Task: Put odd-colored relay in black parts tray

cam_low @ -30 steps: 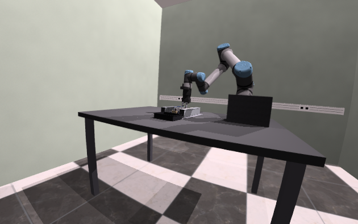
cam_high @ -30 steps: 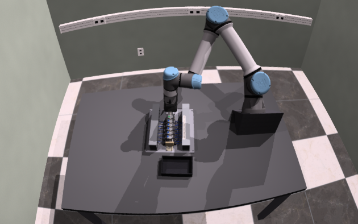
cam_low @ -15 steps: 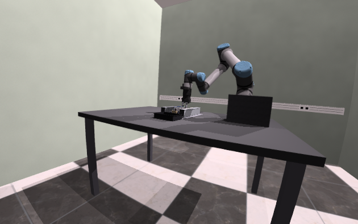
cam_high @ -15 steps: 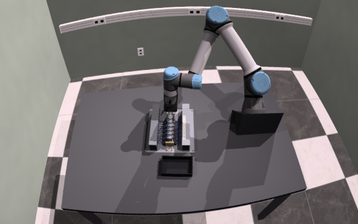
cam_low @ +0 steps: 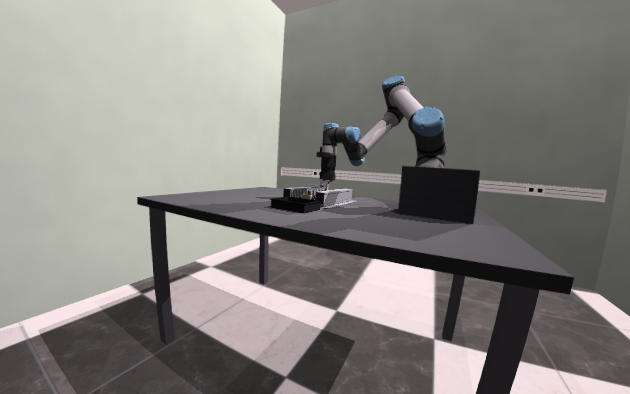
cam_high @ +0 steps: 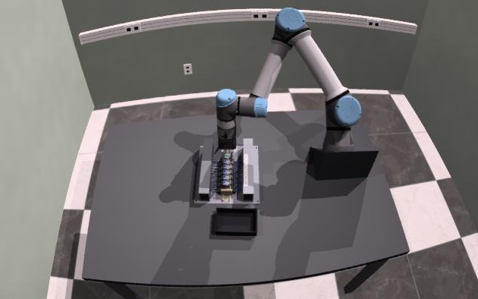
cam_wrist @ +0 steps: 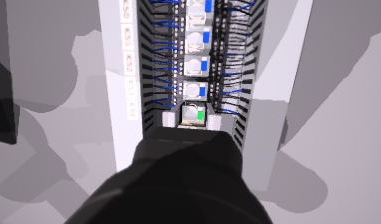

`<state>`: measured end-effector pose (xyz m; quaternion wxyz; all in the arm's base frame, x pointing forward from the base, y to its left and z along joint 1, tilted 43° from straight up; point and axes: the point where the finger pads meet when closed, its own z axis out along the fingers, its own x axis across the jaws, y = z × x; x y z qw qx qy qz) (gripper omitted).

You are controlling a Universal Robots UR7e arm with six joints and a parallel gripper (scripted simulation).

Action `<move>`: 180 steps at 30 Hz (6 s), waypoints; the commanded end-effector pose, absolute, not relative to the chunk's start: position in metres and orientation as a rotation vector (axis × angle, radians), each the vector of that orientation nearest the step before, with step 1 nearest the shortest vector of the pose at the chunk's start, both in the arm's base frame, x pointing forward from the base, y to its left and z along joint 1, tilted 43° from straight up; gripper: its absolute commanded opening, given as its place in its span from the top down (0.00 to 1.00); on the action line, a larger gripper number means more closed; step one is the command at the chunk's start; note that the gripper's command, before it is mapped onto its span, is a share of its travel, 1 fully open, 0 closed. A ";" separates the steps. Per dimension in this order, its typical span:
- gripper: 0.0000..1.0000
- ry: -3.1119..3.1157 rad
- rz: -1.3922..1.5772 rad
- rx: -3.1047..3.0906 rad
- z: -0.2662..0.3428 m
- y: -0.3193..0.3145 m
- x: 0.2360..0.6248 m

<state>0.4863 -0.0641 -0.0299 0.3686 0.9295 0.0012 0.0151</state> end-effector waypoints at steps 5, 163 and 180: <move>1.00 -0.005 0.019 2.386 -0.030 -0.064 0.487; 1.00 0.011 0.061 2.386 -0.029 -0.063 0.486; 1.00 0.024 0.092 2.385 -0.029 -0.063 0.486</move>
